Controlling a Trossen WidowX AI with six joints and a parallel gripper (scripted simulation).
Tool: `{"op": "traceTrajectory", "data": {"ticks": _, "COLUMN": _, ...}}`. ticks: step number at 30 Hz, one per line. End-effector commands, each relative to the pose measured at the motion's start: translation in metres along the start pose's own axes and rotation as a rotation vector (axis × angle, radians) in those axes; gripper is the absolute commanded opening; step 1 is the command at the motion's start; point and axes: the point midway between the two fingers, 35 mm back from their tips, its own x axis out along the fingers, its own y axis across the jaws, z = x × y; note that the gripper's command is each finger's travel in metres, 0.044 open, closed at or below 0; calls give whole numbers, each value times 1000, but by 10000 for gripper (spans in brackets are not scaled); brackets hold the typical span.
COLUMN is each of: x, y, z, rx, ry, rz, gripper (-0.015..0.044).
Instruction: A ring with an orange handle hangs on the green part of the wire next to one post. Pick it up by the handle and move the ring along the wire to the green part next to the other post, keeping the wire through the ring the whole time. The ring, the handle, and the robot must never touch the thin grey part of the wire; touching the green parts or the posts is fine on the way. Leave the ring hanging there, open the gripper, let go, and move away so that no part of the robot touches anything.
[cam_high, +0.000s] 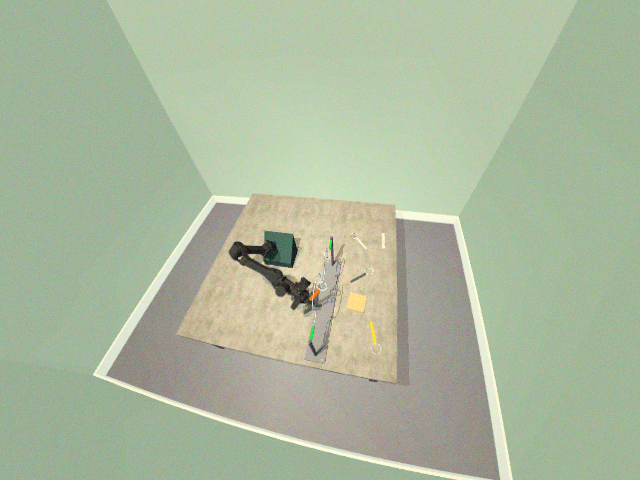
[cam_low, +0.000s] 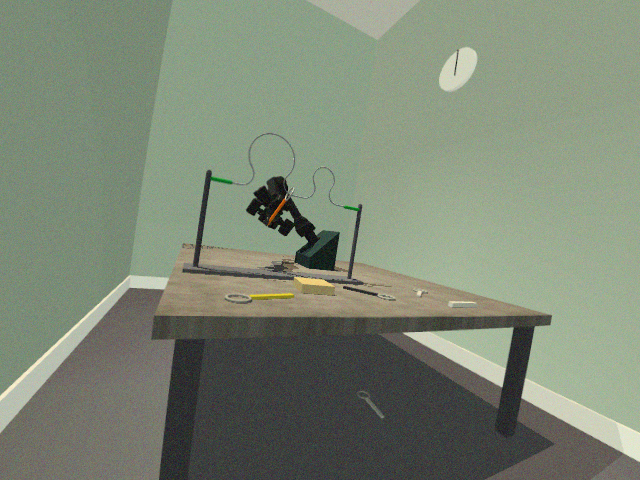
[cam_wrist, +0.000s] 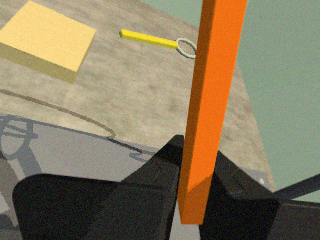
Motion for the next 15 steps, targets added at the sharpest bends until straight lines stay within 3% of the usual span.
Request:
{"op": "traceTrajectory", "data": {"ticks": 1, "x": -3, "y": 13, "z": -1, "rx": 65, "ry": 14, "rz": 37, "gripper": -150}}
{"op": "traceTrajectory", "data": {"ticks": 15, "x": -11, "y": 51, "z": 6, "rx": 249, "ry": 37, "rz": 142, "gripper": -150}}
